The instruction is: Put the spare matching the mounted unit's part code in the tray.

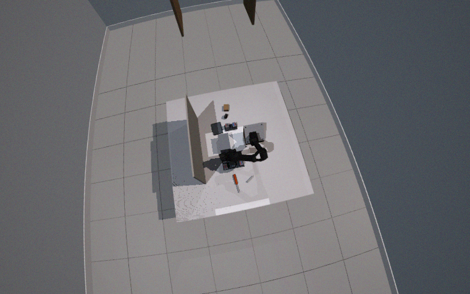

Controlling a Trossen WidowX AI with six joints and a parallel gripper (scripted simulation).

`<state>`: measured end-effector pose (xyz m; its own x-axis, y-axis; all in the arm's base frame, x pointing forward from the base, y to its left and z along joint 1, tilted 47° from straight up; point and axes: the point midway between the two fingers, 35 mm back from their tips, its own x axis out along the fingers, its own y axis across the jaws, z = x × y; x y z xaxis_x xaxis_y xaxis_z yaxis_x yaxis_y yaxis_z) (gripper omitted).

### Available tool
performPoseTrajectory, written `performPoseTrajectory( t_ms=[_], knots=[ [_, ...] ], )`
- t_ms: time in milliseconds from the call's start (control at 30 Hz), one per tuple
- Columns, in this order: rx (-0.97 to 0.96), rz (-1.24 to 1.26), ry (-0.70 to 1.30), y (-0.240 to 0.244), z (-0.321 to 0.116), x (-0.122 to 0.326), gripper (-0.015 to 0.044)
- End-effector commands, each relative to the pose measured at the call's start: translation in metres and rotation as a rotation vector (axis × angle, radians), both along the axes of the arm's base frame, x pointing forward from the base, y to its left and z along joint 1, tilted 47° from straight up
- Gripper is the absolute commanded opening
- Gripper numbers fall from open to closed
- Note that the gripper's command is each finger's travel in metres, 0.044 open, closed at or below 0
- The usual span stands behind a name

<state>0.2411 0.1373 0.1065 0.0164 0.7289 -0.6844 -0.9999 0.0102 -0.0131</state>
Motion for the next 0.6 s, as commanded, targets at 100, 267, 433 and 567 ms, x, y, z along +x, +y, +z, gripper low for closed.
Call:
performPoseTrajectory(
  t_ms=[100, 267, 433, 567],
  knots=[
    [-0.001, -0.004, 0.005, 0.007, -0.008, -0.002, 0.03],
    [0.002, -0.004, 0.005, 0.014, -0.013, -0.003, 0.03],
    [0.004, -0.004, 0.005, 0.018, -0.016, -0.004, 0.03],
    [0.004, -0.004, 0.005, 0.018, -0.016, -0.004, 0.03]
  ],
)
